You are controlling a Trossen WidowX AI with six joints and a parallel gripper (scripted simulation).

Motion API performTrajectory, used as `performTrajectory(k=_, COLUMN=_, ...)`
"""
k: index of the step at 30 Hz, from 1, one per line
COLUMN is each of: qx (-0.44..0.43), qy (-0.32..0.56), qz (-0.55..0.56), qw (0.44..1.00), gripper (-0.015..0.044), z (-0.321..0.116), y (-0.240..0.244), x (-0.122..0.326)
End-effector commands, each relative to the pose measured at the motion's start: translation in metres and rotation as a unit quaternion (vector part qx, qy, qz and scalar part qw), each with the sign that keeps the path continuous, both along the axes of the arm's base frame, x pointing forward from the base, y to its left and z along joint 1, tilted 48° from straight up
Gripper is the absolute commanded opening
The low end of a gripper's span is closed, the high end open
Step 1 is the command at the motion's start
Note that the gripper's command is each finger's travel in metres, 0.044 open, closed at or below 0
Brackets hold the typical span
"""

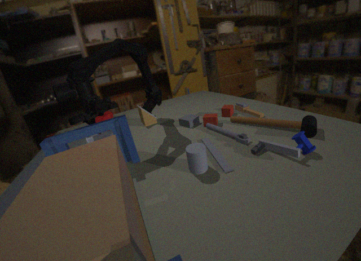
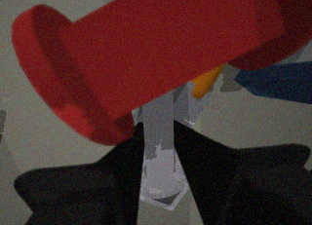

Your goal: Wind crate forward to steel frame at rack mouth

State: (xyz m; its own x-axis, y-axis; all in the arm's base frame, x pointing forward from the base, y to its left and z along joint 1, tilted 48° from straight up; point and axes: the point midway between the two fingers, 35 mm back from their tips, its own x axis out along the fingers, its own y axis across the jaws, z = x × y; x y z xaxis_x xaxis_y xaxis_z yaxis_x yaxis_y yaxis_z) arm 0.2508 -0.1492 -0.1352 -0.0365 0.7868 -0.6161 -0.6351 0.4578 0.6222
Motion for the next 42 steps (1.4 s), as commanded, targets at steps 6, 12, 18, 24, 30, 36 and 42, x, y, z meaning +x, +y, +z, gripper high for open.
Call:
performTrajectory(k=6, qx=0.004, qy=-0.02, qz=0.021, qw=1.0, gripper=0.0, z=-0.0015, y=0.0037, x=-0.0026)
performTrajectory(k=12, qx=0.005, qy=-0.023, qz=0.025, qw=0.999, gripper=0.0, z=-0.0012, y=0.0037, x=-0.0028)
performTrajectory(k=18, qx=0.009, qy=-0.039, qz=0.04, qw=0.998, gripper=0.0, z=-0.0001, y=0.0045, x=-0.0042)
performTrajectory(k=24, qx=0.009, qy=-0.039, qz=0.04, qw=0.998, gripper=0.0, z=-0.0001, y=0.0045, x=-0.0042)
performTrajectory(k=30, qx=0.005, qy=-0.024, qz=0.025, qw=0.999, gripper=0.0, z=-0.0011, y=0.0038, x=-0.0029)
performTrajectory(k=36, qx=0.005, qy=-0.023, qz=0.025, qw=0.999, gripper=0.0, z=-0.0013, y=0.0038, x=-0.0029)
performTrajectory(k=42, qx=0.002, qy=-0.008, qz=0.01, qw=1.0, gripper=0.0, z=-0.0024, y=0.003, x=-0.0016)
